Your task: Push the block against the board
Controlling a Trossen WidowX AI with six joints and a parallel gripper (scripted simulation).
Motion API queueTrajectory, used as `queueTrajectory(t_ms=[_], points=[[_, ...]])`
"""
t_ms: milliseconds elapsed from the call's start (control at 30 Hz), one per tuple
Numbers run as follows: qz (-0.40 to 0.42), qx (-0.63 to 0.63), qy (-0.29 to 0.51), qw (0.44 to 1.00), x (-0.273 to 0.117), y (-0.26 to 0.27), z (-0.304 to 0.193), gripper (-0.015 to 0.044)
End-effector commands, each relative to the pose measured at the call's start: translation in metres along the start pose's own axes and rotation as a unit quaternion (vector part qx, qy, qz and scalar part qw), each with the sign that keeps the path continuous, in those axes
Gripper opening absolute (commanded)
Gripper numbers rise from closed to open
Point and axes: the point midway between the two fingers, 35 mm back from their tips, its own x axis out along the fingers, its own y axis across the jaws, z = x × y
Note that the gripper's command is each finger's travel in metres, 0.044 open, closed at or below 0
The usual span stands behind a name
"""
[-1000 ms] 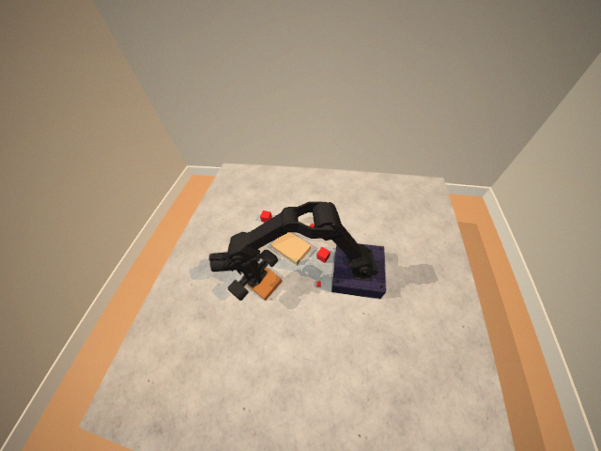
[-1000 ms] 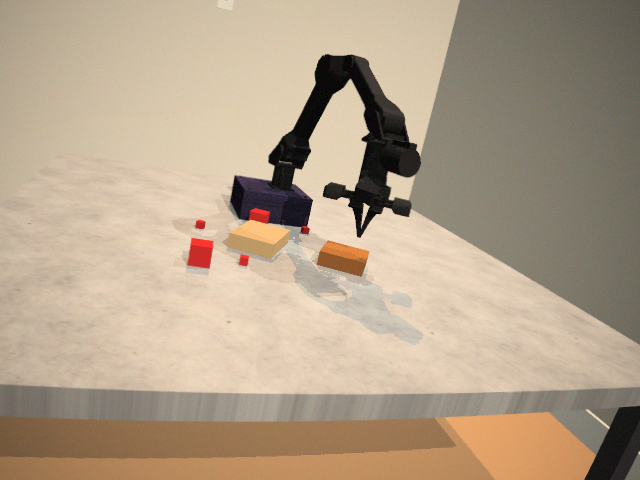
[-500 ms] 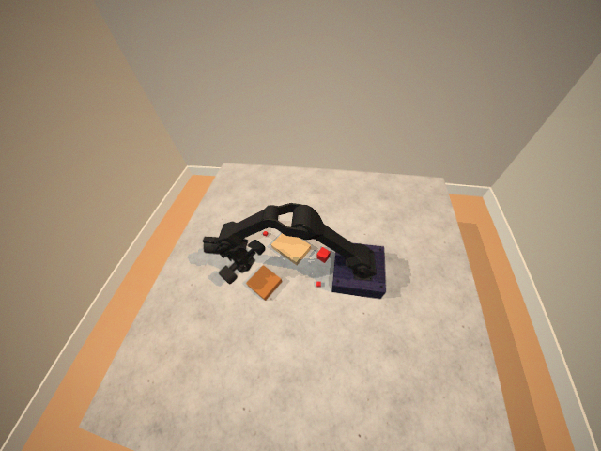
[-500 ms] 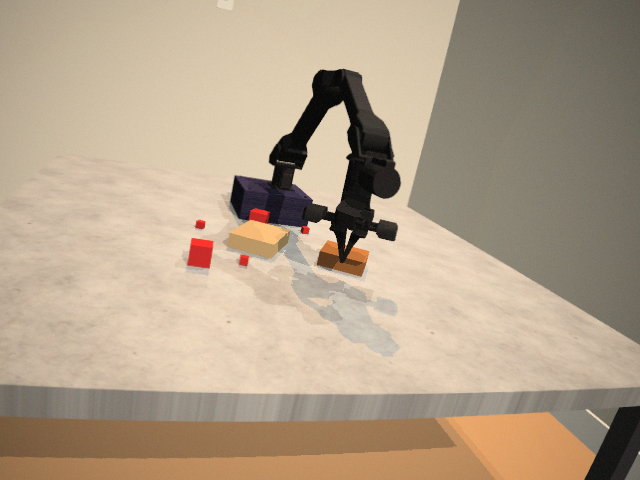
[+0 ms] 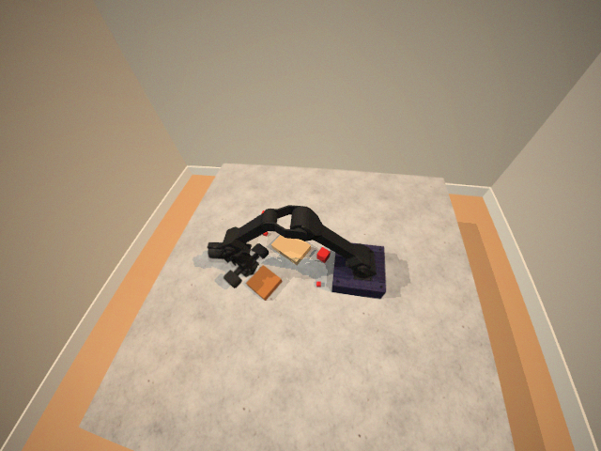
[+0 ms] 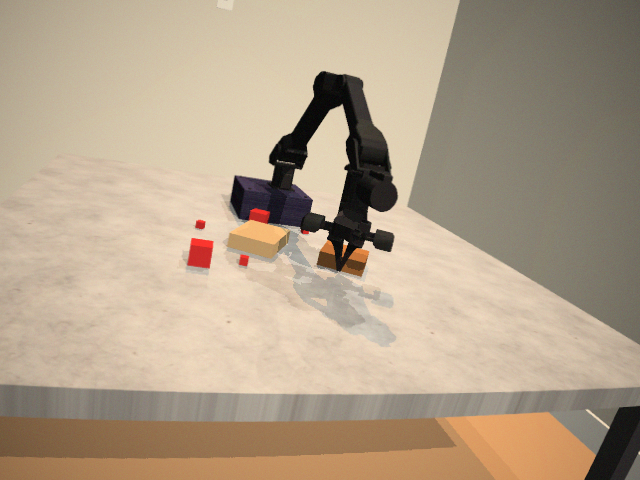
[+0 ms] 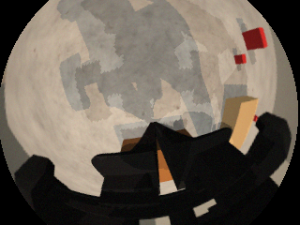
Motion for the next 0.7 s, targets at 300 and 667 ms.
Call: queueTrajectory(t_ms=[300, 667], points=[[-0.002, 0.002, 0.001, 1.0, 0.001, 0.0, -0.012, 0.0], [-0.002, 0.002, 0.0, 1.0, 0.001, 0.001, 0.005, 0.0]])
